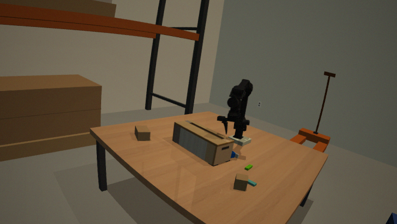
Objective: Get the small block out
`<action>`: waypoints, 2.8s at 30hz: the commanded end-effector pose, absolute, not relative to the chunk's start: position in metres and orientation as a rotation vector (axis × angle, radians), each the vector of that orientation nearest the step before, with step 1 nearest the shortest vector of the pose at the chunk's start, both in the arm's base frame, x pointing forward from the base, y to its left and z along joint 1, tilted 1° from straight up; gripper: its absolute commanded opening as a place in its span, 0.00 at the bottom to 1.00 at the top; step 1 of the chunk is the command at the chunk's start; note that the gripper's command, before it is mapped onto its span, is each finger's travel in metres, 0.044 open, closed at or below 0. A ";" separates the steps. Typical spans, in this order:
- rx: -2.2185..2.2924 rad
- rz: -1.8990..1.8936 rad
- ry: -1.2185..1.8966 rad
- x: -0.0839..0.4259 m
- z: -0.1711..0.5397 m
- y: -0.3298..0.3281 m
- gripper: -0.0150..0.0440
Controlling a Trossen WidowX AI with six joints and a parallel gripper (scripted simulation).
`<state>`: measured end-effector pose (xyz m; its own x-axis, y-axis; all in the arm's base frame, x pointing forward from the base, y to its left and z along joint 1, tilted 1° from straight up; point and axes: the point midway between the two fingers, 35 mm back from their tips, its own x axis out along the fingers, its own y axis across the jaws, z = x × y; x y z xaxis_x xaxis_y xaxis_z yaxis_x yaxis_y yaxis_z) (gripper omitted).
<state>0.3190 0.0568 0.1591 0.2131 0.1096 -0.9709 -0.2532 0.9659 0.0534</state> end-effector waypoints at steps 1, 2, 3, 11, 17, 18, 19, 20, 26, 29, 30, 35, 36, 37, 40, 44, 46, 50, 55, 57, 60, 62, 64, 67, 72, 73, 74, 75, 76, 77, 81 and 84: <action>-0.997 0.747 1.113 0.310 0.166 0.065 0.74; -1.059 0.783 1.093 0.310 0.166 0.066 0.74; -1.122 0.818 1.073 0.309 0.167 0.067 0.74; -1.622 1.091 0.880 0.306 0.169 0.073 0.74; -1.985 1.289 0.701 0.303 0.171 0.077 0.74; -2.050 1.319 0.668 0.303 0.171 0.078 0.74; -2.109 1.351 0.634 0.302 0.172 0.079 0.74; -2.167 1.383 0.599 0.302 0.172 0.079 0.74; -2.486 1.566 0.378 0.300 0.174 0.083 0.74; -2.497 1.572 0.370 0.299 0.174 0.083 0.74; -2.497 1.572 0.370 0.299 0.174 0.083 0.74; -2.497 1.572 0.370 0.299 0.174 0.083 0.74; -2.497 1.572 0.370 0.299 0.174 0.083 0.74; -2.497 1.572 0.370 0.299 0.174 0.083 0.74; -2.497 1.572 0.370 0.299 0.174 0.083 0.74; -2.497 1.572 0.370 0.300 0.172 0.083 0.74; -2.497 1.571 0.370 0.302 0.154 0.084 0.74; -2.497 1.571 0.370 0.303 0.099 0.084 0.74; -2.497 1.572 0.370 0.300 0.080 0.083 0.74; -2.497 1.572 0.370 0.300 0.079 0.083 0.74; -2.497 1.572 0.370 0.301 0.074 0.083 0.74; -2.497 1.572 0.370 0.301 0.071 0.083 0.74; -2.497 1.572 0.370 0.302 0.068 0.083 0.74; -2.497 1.572 0.370 0.302 0.063 0.082 0.74; -2.497 1.572 0.370 0.303 0.055 0.082 0.74; -2.497 1.572 0.370 0.303 0.053 0.082 0.74; -2.497 1.572 0.370 0.303 0.051 0.082 0.74; -2.497 1.572 0.370 0.303 0.050 0.082 0.74; -2.497 1.572 0.370 0.304 0.048 0.082 0.74; -2.497 1.572 0.370 0.304 0.047 0.082 0.74; -2.497 1.572 0.371 0.304 0.040 0.081 0.74; -2.497 1.572 0.371 0.304 0.036 0.081 0.74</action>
<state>0.3050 0.0818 0.0434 0.4238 -0.1154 -0.8984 -0.3013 -0.9533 -0.0197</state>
